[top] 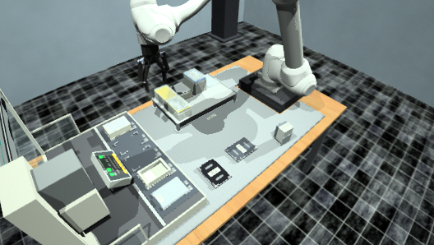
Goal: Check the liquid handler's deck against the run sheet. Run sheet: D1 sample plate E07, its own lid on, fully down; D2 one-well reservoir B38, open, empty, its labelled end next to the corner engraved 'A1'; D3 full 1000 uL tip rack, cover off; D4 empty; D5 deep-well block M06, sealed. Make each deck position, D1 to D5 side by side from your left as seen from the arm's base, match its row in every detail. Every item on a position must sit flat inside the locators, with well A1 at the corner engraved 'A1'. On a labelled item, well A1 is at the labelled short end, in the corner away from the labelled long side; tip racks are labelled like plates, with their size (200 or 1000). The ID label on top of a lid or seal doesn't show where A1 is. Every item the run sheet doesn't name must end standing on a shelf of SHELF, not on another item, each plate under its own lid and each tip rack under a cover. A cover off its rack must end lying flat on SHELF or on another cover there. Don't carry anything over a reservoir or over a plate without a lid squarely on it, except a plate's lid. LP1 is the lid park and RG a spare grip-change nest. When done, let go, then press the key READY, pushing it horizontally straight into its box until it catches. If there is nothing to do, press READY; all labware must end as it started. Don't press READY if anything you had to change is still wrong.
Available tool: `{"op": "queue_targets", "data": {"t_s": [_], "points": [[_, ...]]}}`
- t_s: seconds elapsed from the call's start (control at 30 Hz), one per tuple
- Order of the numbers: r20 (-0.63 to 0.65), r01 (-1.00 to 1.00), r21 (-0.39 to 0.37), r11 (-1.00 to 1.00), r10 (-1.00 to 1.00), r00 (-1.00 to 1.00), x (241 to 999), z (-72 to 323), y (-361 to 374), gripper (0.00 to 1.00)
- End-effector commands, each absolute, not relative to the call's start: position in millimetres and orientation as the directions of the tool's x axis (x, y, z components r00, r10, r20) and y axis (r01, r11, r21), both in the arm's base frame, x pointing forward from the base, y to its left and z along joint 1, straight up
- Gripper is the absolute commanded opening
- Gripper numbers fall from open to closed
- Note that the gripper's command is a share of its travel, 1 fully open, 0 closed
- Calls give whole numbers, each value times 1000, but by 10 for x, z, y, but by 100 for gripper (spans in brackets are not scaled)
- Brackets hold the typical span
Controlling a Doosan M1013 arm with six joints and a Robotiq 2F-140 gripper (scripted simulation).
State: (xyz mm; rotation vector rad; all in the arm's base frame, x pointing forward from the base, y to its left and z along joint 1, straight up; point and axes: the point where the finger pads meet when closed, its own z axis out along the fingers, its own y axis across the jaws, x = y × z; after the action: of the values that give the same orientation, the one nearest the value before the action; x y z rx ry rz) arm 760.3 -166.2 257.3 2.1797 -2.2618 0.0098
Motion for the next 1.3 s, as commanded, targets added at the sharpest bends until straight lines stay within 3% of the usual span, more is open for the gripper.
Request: {"op": "queue_targets", "data": {"t_s": [0.0, 0.4, 1.27], "points": [[5, -999, -5, 37, -999, -37, 7735, 2585, -1663, 67], [5, -999, -5, 37, -999, -37, 8145, 2588, -1665, 67], [4, -999, -5, 37, -999, -37, 8149, 2583, -639, 67]]}}
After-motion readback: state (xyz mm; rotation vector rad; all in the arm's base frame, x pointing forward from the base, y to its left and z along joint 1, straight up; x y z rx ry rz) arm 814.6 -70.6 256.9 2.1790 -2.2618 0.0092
